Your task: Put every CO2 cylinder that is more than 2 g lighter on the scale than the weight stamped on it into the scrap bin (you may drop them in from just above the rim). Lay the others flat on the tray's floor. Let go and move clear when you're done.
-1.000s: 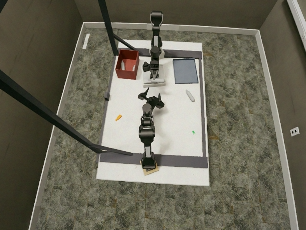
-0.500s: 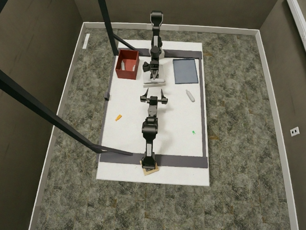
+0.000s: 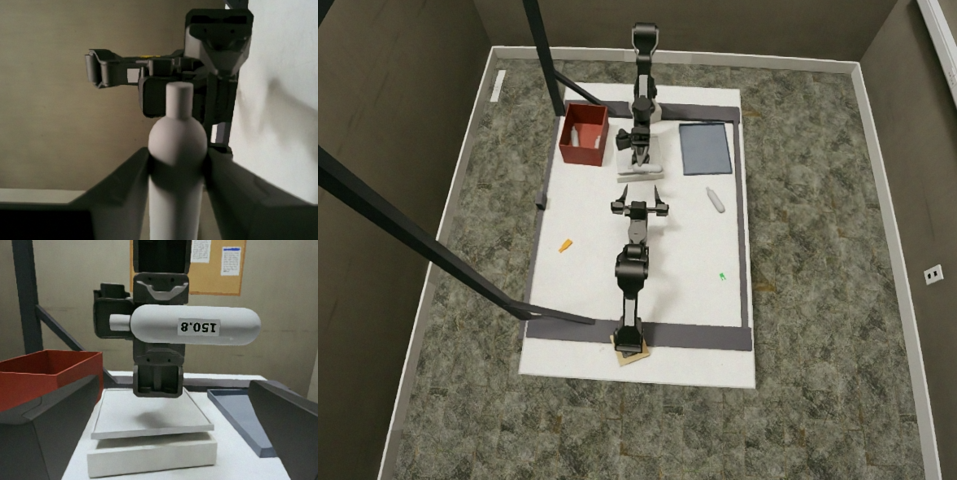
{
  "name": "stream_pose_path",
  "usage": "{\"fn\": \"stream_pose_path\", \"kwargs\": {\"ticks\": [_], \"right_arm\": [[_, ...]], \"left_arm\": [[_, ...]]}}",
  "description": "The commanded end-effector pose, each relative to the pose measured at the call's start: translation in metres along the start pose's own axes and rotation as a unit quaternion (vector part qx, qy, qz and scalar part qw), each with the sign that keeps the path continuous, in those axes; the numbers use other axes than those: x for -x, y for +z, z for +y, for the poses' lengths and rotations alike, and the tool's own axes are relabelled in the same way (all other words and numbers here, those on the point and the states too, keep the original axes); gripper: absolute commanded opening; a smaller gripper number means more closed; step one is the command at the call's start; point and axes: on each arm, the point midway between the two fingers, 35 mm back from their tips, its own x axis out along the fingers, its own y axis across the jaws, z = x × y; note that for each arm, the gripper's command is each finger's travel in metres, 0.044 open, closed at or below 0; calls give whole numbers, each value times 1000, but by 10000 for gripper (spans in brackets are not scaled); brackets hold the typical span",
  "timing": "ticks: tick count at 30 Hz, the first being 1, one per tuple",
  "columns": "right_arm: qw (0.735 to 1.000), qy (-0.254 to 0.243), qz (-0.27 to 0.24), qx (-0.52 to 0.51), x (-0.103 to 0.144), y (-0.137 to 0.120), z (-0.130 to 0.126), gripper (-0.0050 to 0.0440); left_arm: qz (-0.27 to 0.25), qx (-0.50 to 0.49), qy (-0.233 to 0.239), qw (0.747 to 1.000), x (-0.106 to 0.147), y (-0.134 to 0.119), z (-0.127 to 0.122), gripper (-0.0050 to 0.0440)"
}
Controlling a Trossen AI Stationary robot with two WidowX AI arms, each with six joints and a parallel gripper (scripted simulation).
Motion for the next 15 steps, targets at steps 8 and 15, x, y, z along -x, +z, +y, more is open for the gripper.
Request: {"fn": "stream_pose_path", "kwargs": {"ticks": [8, 15], "right_arm": [[1000, 23, -8, 0, 14, 32, 15, 440], [999, 54, 2, -4, 36, 62, 35, 440]], "left_arm": [[-26, -31, -3, 999, -3, -2, 17, -50], [-64, -93, 17, 993, -4, -5, 49, -50]]}}
